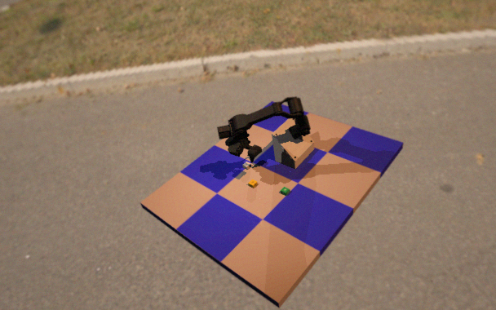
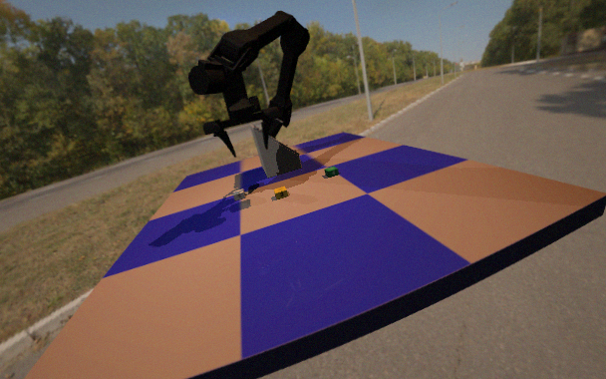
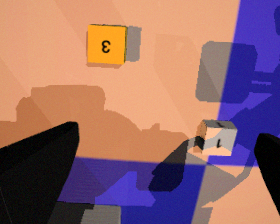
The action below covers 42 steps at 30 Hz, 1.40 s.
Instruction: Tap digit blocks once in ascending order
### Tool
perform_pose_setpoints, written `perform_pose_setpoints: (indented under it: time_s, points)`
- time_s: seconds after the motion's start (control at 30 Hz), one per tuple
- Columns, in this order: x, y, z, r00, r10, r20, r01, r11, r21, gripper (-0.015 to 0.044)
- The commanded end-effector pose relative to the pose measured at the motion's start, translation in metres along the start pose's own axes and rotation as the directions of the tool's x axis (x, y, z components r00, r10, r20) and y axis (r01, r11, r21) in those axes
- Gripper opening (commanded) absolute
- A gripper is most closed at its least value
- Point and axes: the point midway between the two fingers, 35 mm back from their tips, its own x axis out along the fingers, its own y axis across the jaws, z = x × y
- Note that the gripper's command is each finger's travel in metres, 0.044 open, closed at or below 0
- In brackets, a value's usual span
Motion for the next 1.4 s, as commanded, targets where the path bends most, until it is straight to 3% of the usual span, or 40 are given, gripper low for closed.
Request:
perform_pose_setpoints:
  time_s: [0.0, 0.1, 0.27, 0.33, 0.47, 0.77, 1.37]
  points:
    - [0.003, -0.050, -0.049, 1.000, 0.009, -0.008, -0.008, 1.000, 0.022, 0.0400]
    - [0.005, -0.069, -0.072, 1.000, 0.017, -0.009, -0.016, 1.000, 0.020, 0.0400]
    - [0.005, -0.069, -0.073, 1.000, 0.017, -0.009, -0.016, 1.000, 0.020, 0.0400]
    - [0.019, -0.070, -0.071, 1.000, 0.016, -0.009, -0.016, 1.000, 0.020, 0.0348]
    - [0.084, -0.067, -0.073, 1.000, 0.020, -0.008, -0.020, 1.000, 0.019, 0.0243]
    - [0.087, -0.066, -0.073, 1.000, 0.020, -0.008, -0.020, 1.000, 0.019, 0.0020]
    - [0.096, -0.066, -0.073, 1.000, 0.021, -0.008, -0.020, 1.000, 0.019, 0.0020]
